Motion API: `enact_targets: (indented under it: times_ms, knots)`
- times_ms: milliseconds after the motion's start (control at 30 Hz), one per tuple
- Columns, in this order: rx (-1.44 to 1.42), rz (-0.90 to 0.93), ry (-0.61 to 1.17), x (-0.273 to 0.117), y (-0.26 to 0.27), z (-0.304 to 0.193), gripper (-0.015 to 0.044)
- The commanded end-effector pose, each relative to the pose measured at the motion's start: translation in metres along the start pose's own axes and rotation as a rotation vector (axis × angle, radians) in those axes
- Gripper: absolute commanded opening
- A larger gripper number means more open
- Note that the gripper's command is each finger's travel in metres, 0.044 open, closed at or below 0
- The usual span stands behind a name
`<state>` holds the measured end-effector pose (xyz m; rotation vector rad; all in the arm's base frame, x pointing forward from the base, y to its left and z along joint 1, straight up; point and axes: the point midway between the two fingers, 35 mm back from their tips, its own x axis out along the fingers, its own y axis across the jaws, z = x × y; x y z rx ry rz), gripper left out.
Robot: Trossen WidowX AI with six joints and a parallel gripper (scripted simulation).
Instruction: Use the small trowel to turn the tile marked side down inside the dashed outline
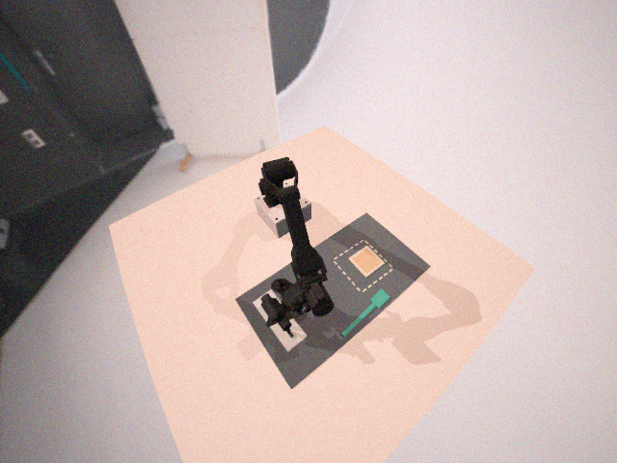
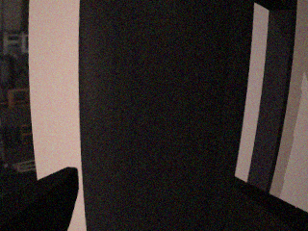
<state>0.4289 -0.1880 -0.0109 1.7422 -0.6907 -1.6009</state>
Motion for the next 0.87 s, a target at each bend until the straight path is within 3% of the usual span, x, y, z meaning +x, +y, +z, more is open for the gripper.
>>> enact_targets:
  times_ms: [0, 167, 400, 600, 833]
  knots:
    - [0.004, 0.004, -0.001, 0.0, 0.0, 0.0, 0.03]
    - [0.004, 0.003, -0.001, -0.001, 0.0, 0.0, 0.03]
    - [0.001, -0.004, 0.0, -0.054, -0.001, -0.001, 0.03]
    - [0.0, -0.004, 0.001, -0.067, 0.004, 0.003, 0.03]
    - [-0.006, -0.008, 0.009, -0.134, 0.05, 0.047, 0.03]
